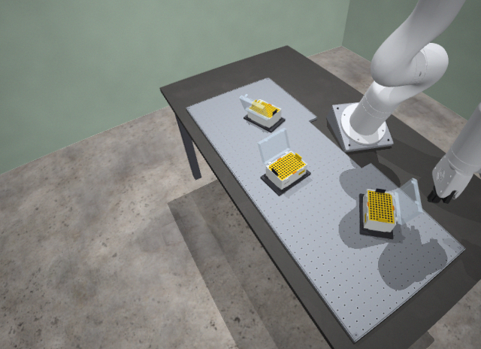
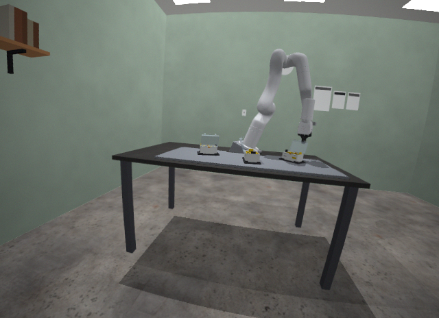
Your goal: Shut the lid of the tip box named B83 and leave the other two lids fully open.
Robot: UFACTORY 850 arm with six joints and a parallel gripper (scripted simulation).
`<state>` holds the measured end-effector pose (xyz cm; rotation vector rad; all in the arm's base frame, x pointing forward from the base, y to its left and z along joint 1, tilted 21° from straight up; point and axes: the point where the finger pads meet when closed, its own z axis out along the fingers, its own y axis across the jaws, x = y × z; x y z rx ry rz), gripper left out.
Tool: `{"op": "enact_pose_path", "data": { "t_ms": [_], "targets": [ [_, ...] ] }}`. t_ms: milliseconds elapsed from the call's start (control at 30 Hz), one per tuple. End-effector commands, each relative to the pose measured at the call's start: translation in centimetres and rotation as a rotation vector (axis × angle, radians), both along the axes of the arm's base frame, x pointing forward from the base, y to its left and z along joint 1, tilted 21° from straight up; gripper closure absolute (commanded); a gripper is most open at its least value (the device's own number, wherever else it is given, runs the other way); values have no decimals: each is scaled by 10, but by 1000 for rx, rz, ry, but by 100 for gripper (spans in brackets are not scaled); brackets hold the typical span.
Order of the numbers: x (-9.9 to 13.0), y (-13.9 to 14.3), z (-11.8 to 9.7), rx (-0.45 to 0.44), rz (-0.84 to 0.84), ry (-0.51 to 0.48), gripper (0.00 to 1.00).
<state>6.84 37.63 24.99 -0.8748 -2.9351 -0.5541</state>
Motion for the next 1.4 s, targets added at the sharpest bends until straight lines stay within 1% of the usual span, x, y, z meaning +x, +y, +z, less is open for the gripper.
{"op": "enact_pose_path", "data": {
  "t_ms": [0,1367],
  "targets": [
    [4,-2,1,2,0,0,100],
    [45,-30,1,2,0,0,100]
  ]
}}
